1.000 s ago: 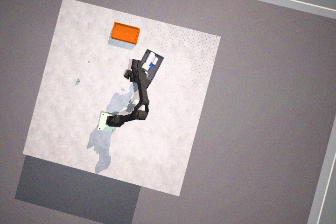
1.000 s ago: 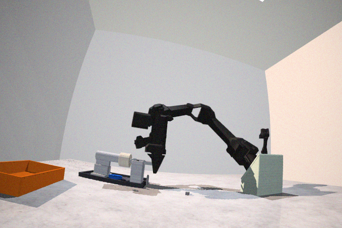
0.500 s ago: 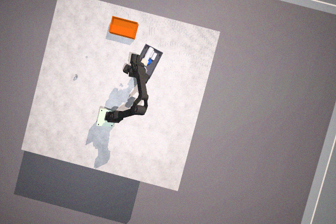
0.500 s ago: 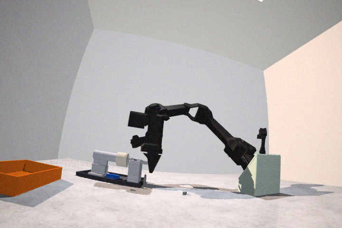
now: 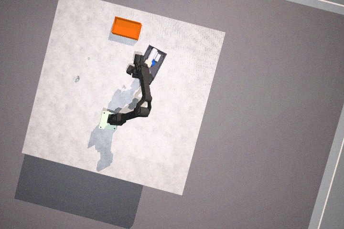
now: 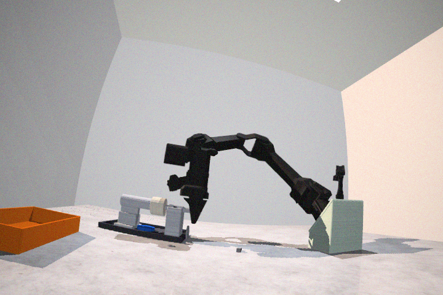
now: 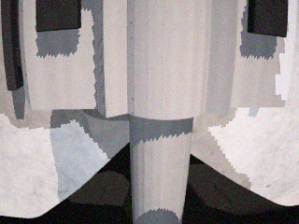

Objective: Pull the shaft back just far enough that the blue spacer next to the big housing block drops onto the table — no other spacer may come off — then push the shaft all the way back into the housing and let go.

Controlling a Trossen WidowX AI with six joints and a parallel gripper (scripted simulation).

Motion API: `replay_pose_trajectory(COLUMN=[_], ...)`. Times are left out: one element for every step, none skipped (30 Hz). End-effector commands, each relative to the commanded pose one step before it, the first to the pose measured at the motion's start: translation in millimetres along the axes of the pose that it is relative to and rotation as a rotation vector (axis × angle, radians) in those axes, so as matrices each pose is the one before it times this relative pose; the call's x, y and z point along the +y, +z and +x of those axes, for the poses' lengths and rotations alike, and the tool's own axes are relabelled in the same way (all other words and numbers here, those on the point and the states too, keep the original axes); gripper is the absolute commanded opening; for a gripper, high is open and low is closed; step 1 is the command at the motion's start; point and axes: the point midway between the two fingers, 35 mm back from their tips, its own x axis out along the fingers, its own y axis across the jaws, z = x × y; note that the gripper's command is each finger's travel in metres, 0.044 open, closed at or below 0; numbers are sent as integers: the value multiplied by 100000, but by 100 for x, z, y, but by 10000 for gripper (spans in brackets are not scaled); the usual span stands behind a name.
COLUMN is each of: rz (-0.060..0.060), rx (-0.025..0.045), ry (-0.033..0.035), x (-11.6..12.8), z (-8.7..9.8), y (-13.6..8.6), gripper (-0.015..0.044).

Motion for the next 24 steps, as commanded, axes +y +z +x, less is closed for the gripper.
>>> replay_pose_trajectory(rz=[-145,2,2,2,2,2,2,2,2,2,2,2,2,2,2,2,2,2,2,2,2,2,2,2], rx=[-599,-2,-2,-2,-2,-2,-2,-2,-2,-2,-2,-2,-2,-2,-2,-2,-2,-2,-2,-2,-2,-2,-2,-2], ry=[301,0,0,0,0,0,0,0,0,0,0,0,0,0,0,0,0,0,0,0,0,0,0,0], x=[-30,0,0,0,-1,-1,0,-1,-1,-1,0,0,0,0,-1,0,-1,-1,0,0,0,0,0,0], z=[-173,-1,-1,-1,0,-1,-1,-1,0,0,-1,0,0,0,0,-1,0,0,0,-1,-1,-1,-1,-1], y=[365,32,32,32,32,32,32,32,32,32,32,32,32,32,32,32,32,32,32,32,32,32,32,32], gripper=[0,0,0,0,0,0,0,0,0,0,0,0,0,0,0,0,0,0,0,0,0,0,0,0])
